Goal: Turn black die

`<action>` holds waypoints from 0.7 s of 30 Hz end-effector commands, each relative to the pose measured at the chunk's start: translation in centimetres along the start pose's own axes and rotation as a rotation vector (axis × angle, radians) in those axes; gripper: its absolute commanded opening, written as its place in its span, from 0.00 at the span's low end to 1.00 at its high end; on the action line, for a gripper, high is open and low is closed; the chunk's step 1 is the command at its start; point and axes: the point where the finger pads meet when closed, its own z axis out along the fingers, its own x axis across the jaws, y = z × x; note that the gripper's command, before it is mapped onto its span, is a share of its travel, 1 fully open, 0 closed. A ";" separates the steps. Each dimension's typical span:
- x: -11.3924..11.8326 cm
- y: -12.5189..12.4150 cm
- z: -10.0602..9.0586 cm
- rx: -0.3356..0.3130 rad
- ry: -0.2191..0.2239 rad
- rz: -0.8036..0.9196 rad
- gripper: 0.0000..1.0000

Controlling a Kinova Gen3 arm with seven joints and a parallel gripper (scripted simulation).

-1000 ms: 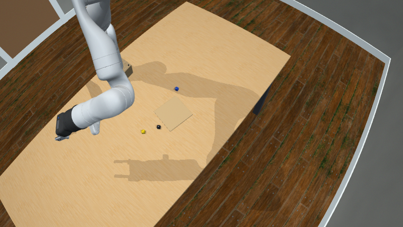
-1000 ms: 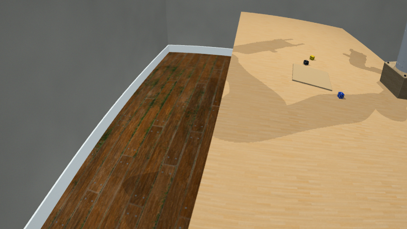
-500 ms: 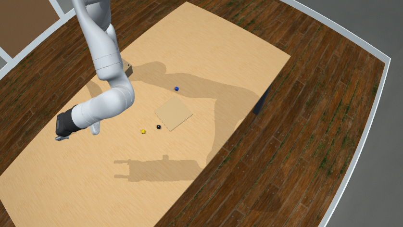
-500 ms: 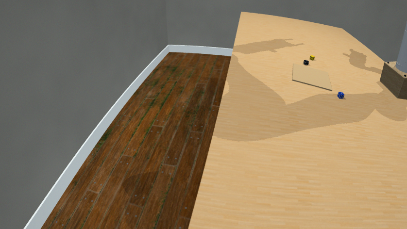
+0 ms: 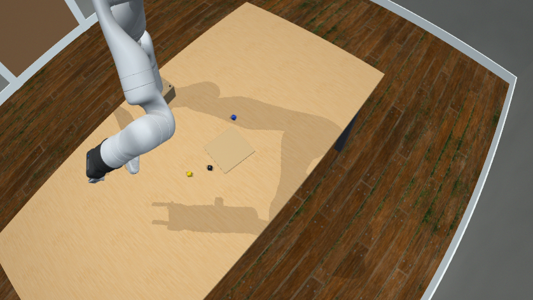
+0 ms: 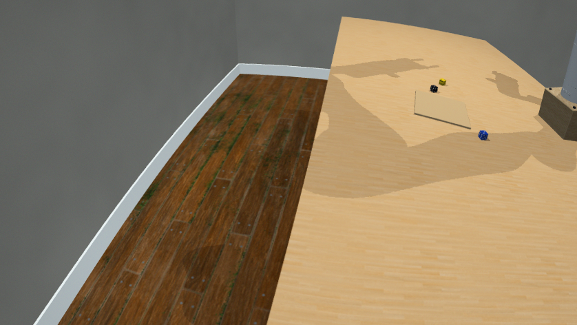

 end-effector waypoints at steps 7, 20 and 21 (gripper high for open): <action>-2.9 -5.9 0.9 0.209 -0.033 -0.056 1.00; -6.7 -17.8 -2.2 0.651 -0.017 -0.075 1.00; -6.8 -18.6 -2.7 0.686 -0.011 -0.068 1.00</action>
